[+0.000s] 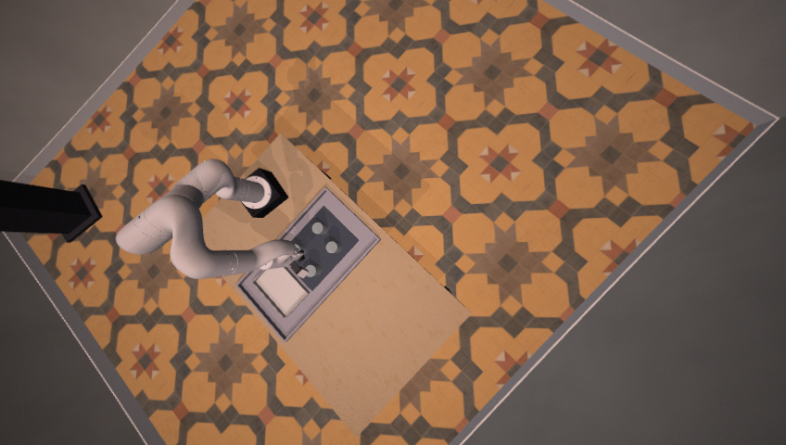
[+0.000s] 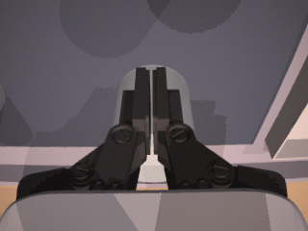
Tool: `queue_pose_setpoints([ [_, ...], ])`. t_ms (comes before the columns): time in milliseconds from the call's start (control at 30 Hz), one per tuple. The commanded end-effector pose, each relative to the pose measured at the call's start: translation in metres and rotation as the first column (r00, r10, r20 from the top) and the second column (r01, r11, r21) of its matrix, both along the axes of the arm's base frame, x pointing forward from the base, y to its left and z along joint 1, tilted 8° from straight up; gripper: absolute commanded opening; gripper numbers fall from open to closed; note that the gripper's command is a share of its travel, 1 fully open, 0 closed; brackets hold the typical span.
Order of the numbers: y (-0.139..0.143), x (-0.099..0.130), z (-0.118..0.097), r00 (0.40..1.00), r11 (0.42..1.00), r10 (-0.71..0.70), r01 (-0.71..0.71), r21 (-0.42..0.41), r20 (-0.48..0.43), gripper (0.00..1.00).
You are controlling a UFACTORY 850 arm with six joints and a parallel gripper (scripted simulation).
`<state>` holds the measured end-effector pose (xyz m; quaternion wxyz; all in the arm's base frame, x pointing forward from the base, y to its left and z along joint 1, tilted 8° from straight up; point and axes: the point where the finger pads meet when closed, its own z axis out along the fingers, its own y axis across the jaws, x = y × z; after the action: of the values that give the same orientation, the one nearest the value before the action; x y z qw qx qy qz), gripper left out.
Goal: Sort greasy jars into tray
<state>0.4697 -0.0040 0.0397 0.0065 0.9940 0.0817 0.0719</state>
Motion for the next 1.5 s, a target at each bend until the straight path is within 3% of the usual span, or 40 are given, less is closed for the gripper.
queue_pose_setpoints([
  [0, 0.0011, 0.0081, -0.0008, 1.000, 1.000, 0.000, 0.000, -0.001, 0.001, 0.00],
  [1467, 0.0019, 0.0130, -0.0017, 1.000, 1.000, 0.000, 0.000, -0.001, 0.001, 0.00],
])
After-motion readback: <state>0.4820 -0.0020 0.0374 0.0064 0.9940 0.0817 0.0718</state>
